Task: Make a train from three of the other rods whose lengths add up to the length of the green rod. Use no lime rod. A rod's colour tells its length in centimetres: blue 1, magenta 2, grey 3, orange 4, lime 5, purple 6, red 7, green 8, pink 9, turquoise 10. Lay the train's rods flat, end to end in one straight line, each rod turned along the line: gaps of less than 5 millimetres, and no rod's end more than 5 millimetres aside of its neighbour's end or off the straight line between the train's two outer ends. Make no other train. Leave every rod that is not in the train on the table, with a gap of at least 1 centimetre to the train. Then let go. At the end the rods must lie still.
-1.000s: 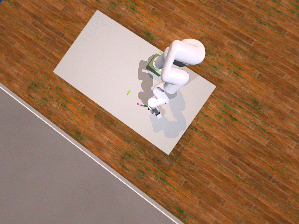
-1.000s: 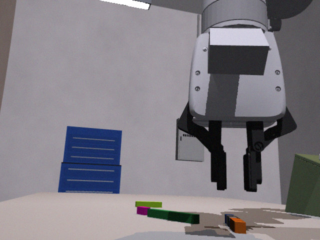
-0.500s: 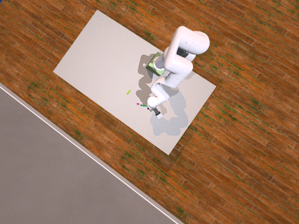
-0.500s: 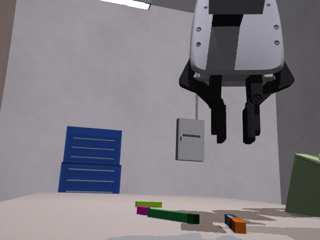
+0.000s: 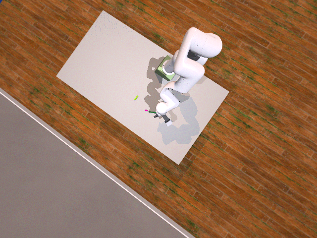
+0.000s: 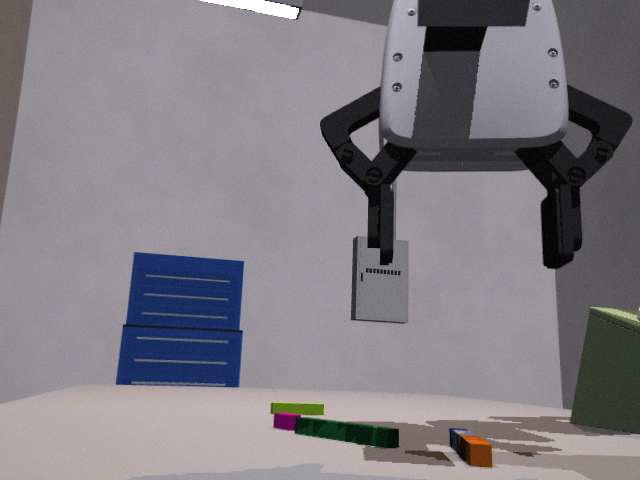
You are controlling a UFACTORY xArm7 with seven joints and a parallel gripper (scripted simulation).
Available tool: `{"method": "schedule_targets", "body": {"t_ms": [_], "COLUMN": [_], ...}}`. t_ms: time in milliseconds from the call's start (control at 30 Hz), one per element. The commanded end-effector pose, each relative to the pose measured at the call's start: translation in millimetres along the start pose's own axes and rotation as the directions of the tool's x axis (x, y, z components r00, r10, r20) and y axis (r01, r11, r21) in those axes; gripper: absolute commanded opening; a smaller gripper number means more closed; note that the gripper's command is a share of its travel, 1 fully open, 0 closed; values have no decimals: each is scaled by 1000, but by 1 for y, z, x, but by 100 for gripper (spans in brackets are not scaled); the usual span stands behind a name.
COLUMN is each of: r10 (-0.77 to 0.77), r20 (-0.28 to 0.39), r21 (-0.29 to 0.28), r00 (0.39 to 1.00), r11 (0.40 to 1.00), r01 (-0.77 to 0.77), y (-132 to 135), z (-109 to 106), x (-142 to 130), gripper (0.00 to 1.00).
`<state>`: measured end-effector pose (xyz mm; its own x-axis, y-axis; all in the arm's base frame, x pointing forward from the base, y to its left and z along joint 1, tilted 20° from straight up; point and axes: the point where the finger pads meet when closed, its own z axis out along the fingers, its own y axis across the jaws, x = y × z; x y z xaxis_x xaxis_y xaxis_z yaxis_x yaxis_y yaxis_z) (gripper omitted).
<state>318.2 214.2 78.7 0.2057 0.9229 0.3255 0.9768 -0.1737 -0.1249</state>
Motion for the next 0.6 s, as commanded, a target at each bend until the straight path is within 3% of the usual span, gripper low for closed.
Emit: {"method": "schedule_targets", "body": {"t_ms": [0, 400, 567], "r10": [0, 0, 0], "r20": [-2, -2, -2], "r21": [-3, -3, -3], "r00": [1000, 1000, 1000], "r11": [1000, 1000, 1000], "r01": [0, 0, 0], "y": [1, 1, 1], "z": [-1, -6, -23], "x": [1, 1, 1], "gripper": [100, 100, 100]}}
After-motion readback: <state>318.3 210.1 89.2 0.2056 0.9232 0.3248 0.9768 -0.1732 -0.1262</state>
